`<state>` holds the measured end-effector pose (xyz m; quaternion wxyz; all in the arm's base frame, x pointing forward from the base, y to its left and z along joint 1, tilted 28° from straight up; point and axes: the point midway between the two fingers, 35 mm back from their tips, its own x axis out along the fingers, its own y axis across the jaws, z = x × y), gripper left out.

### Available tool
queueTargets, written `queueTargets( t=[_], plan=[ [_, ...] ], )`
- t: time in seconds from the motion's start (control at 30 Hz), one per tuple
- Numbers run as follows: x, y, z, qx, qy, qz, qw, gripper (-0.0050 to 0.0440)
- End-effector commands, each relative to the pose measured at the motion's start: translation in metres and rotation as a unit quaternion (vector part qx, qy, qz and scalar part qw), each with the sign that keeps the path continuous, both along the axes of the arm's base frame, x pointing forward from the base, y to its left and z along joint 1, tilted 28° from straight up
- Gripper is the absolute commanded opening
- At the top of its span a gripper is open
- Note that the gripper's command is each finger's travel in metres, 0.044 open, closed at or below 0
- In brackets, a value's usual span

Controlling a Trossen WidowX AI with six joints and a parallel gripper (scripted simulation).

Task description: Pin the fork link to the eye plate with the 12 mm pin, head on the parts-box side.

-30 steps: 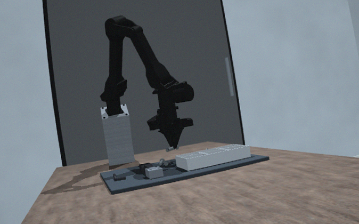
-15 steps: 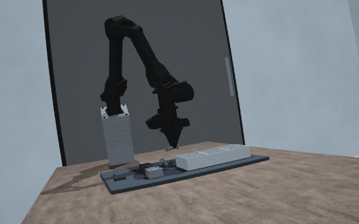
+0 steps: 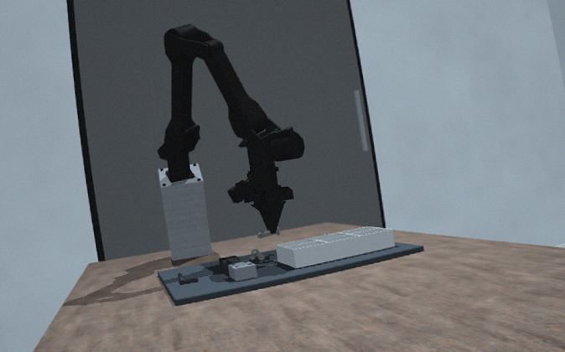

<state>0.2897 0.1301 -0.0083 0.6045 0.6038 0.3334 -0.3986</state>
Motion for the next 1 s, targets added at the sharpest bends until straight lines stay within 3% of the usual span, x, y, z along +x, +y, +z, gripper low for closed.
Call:
queueTargets(
  t=[0.0,0.97],
  plan=[
    [0.005,-0.003,0.004,0.003,-0.001,-0.001,1.0,0.0013],
    [0.031,-0.023,0.019,0.003,-0.001,-0.001,1.0,0.0013]
  ],
)
